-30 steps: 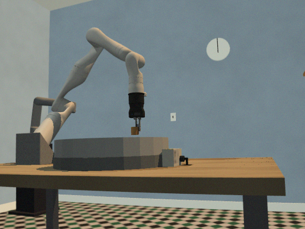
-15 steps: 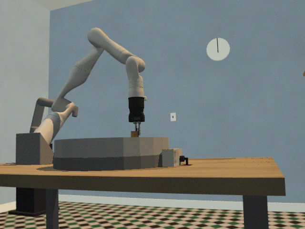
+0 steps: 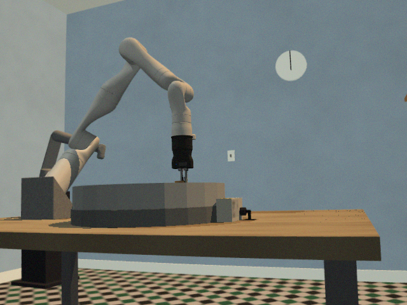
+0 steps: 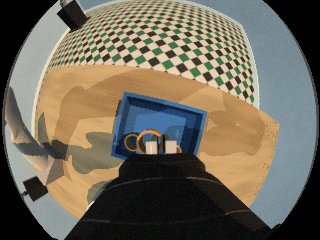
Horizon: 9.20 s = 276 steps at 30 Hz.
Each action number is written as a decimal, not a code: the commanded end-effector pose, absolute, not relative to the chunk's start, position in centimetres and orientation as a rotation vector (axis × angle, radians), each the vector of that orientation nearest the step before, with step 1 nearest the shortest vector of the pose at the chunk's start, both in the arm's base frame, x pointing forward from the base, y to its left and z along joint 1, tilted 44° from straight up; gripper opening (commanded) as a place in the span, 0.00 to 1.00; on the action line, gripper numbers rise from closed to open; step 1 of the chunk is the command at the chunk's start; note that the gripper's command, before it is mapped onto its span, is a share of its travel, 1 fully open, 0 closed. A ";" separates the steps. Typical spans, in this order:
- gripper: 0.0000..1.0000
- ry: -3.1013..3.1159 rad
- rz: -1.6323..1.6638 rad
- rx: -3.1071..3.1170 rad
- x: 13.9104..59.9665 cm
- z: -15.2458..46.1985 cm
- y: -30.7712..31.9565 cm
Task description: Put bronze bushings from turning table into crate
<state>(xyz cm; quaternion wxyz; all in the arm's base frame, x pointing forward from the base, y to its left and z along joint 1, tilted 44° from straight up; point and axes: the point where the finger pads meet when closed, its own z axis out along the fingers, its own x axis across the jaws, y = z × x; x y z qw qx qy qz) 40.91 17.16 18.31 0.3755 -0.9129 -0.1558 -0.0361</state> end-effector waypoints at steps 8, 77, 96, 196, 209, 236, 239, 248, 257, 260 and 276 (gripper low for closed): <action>0.00 -0.398 -0.094 -2.337 40.8 16.7 18.7; 0.00 -0.399 -0.094 -2.337 40.7 14.3 21.1; 0.00 -0.399 -0.094 -2.337 40.6 13.6 21.7; 0.47 -0.399 -0.093 -2.336 40.6 12.8 22.5; 0.47 -0.399 -0.093 -2.336 40.6 12.8 22.5; 0.47 -0.399 -0.093 -2.336 40.6 13.2 22.1; 0.47 -0.399 -0.093 -2.336 40.6 13.2 22.1; 0.47 -0.399 -0.093 -2.336 40.6 13.6 21.7; 0.47 -0.399 -0.093 -2.336 40.6 13.6 21.7; 0.47 -0.400 -0.093 -2.336 40.5 13.8 21.4; 0.47 -0.400 -0.093 -2.336 40.5 14.1 21.1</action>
